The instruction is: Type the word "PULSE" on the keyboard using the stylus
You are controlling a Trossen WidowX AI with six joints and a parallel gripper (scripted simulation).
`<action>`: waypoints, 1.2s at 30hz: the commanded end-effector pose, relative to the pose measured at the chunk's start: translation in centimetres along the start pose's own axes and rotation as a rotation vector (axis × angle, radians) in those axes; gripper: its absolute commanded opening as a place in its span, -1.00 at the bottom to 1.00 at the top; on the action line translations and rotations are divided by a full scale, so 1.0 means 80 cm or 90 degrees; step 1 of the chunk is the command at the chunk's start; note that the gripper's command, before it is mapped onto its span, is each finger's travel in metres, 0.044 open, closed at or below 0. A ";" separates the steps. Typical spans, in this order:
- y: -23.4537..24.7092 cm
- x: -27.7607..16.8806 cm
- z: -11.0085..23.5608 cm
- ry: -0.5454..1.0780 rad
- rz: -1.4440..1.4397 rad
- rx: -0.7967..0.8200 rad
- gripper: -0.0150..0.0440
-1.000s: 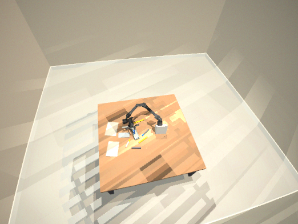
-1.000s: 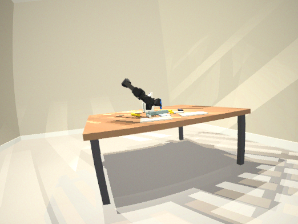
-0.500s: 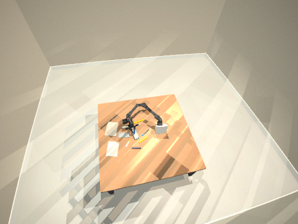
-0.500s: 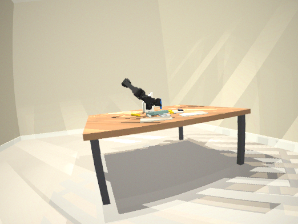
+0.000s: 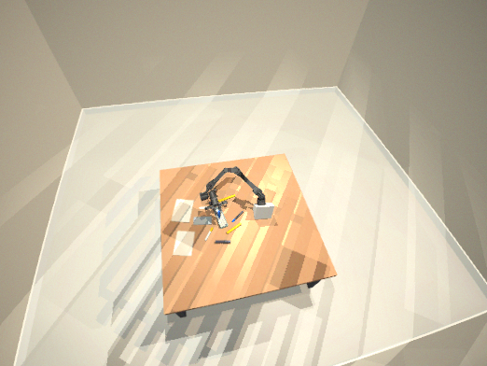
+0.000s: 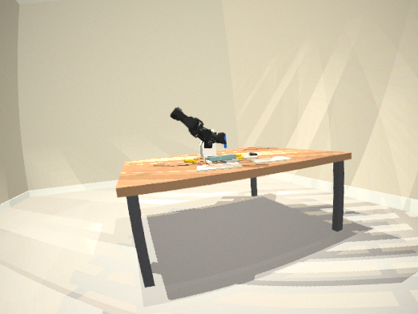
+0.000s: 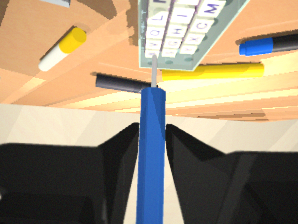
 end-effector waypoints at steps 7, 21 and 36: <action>-0.001 -0.005 -0.007 0.000 0.001 -0.001 -0.49; -0.020 -0.039 -0.053 0.004 -0.005 -0.001 -0.49; -0.022 -0.018 -0.065 0.003 -0.005 -0.002 -0.49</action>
Point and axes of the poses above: the point midway between the two fingers, 35 mm back from their tips, its own z axis back along the fingers, its own y axis across the jaws, x = y × z, the point moved 6 cm from there along z, back along the fingers, and after that the axes turned 5 degrees about z, right-handed, at the moved point
